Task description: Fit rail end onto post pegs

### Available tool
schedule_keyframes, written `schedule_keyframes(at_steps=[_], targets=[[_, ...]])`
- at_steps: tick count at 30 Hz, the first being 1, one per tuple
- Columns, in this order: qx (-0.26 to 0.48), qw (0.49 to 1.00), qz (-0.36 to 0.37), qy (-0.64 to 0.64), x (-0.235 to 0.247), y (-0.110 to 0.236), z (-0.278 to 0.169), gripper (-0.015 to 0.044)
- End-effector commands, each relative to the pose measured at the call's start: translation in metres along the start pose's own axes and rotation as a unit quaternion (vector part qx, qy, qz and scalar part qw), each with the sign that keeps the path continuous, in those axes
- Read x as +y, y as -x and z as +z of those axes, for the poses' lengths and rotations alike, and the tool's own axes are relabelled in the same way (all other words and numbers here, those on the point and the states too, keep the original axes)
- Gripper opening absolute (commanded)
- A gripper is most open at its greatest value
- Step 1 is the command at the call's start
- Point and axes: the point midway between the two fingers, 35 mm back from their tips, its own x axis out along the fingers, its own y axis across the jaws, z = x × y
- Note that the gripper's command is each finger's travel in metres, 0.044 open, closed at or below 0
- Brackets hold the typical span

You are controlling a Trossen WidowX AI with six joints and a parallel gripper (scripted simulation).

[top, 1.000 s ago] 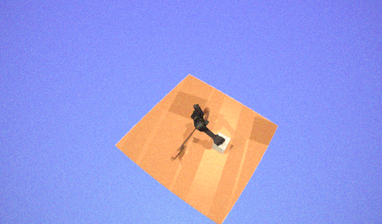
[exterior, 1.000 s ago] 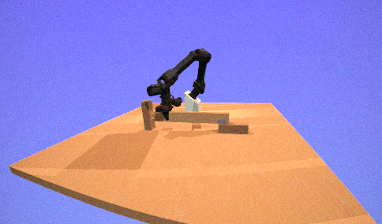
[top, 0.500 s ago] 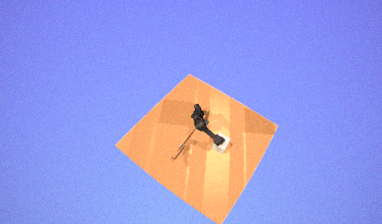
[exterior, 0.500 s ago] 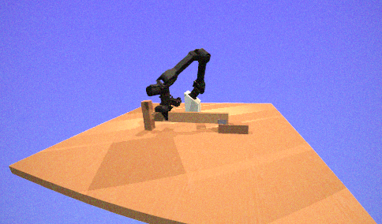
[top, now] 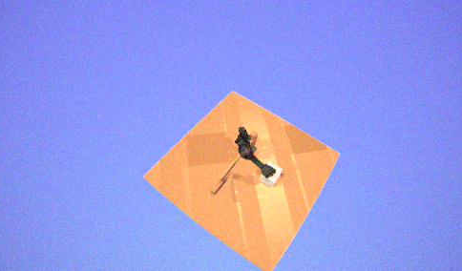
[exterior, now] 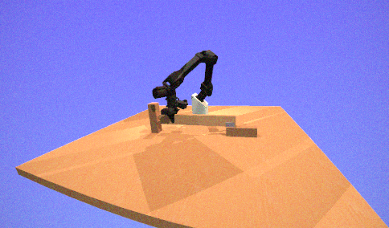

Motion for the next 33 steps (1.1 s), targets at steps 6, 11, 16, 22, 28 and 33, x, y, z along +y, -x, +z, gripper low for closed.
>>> schedule_keyframes(at_steps=[6,11,16,22,28,33], targets=[[0.003,1.000,-0.004,0.001,-0.0021,0.0030,-0.0046,0.0000],[0.003,1.000,-0.004,0.001,-0.0021,0.0030,-0.0060,0.0000],[0.003,1.000,-0.004,0.001,-0.0022,0.0031,-0.0072,0.0000],[0.003,1.000,-0.004,0.001,-0.0022,0.0031,-0.0088,0.0000],[0.003,1.000,-0.004,0.001,-0.0022,0.0031,-0.0103,0.0000],[0.003,1.000,-0.004,0.001,-0.0022,0.0032,-0.0115,0.0000]])
